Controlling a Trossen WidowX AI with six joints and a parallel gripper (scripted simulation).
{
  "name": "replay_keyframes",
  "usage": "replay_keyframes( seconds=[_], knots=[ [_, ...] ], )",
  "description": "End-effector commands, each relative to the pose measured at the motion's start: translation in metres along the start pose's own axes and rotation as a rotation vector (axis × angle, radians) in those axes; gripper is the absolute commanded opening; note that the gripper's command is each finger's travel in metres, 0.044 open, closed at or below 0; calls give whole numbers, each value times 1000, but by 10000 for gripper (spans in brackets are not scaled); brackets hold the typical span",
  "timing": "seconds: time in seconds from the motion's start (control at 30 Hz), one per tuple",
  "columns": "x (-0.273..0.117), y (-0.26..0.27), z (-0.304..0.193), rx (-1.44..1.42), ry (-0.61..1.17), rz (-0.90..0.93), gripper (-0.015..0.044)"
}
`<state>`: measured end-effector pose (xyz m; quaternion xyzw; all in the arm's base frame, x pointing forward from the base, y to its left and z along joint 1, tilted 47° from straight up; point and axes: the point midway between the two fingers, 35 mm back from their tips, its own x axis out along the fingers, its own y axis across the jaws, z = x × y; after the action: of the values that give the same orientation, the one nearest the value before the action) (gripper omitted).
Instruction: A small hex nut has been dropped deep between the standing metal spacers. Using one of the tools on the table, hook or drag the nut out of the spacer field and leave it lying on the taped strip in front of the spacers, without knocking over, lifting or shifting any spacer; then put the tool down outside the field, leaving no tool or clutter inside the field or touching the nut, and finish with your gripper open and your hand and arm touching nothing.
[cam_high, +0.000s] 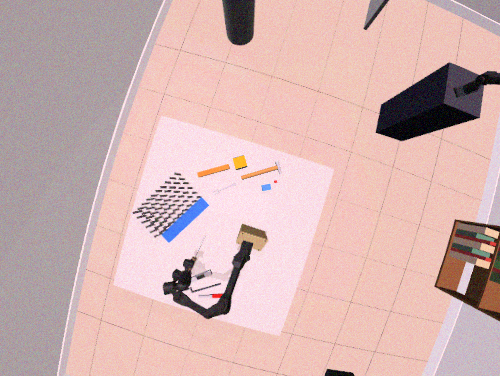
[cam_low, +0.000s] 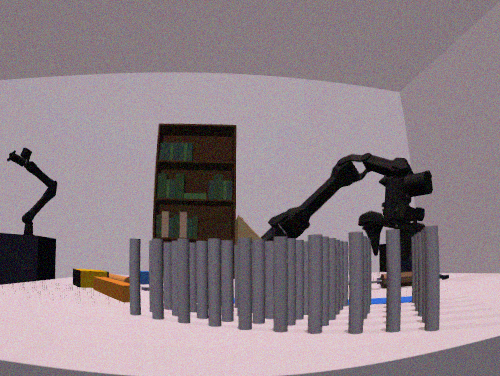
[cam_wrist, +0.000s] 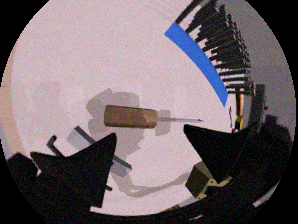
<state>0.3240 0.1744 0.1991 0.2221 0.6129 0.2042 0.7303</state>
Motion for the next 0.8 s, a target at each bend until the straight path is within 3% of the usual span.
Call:
replay_keyframes(
  seconds=[0.0,0.23,0.77],
  knots=[
    [-11,15,5,-943,-44,-149,440],
    [-13,19,6,-1280,-27,-199,440],
    [-13,19,6,-1287,-27,-200,440]
  ],
)
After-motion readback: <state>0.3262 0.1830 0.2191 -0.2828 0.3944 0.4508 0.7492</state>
